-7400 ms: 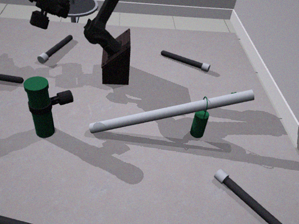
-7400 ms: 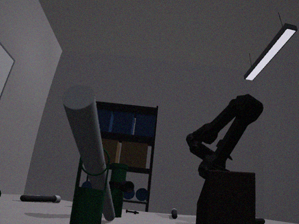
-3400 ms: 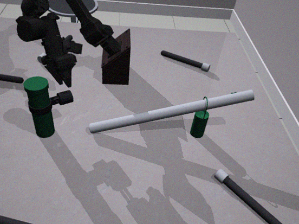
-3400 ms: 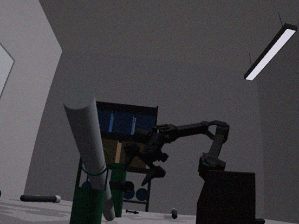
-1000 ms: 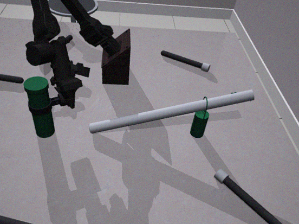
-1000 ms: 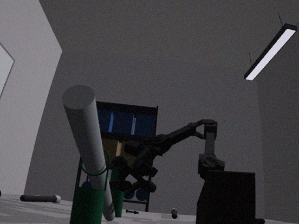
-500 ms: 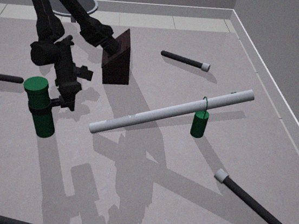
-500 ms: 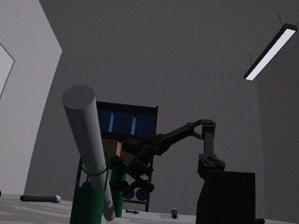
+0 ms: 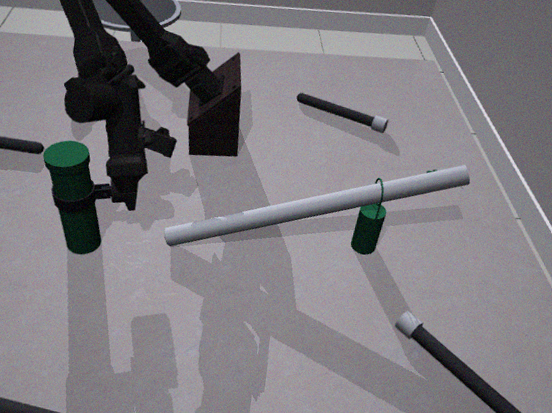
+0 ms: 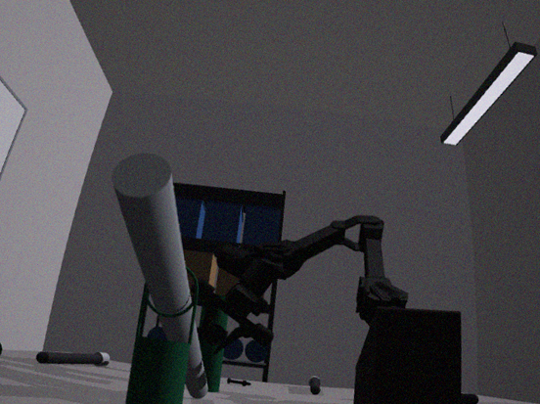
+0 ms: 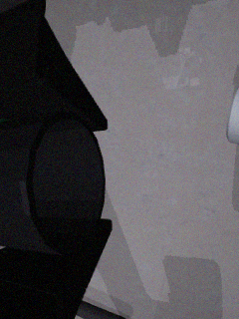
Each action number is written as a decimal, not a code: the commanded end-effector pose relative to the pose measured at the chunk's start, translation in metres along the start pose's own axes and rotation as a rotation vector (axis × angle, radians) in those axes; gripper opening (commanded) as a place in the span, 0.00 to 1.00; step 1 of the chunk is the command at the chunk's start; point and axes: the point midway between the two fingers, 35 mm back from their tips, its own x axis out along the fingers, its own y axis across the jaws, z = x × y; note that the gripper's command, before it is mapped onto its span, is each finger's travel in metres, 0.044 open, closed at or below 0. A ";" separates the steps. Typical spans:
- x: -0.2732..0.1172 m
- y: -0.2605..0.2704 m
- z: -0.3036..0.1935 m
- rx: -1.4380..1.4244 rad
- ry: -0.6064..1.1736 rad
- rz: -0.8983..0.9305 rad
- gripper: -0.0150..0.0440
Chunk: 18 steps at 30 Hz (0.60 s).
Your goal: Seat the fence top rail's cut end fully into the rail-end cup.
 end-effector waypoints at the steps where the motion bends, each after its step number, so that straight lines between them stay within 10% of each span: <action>1: 0.002 -0.002 0.001 0.021 0.012 0.001 0.25; 18: 0.009 -0.014 0.000 0.148 0.085 0.000 0.25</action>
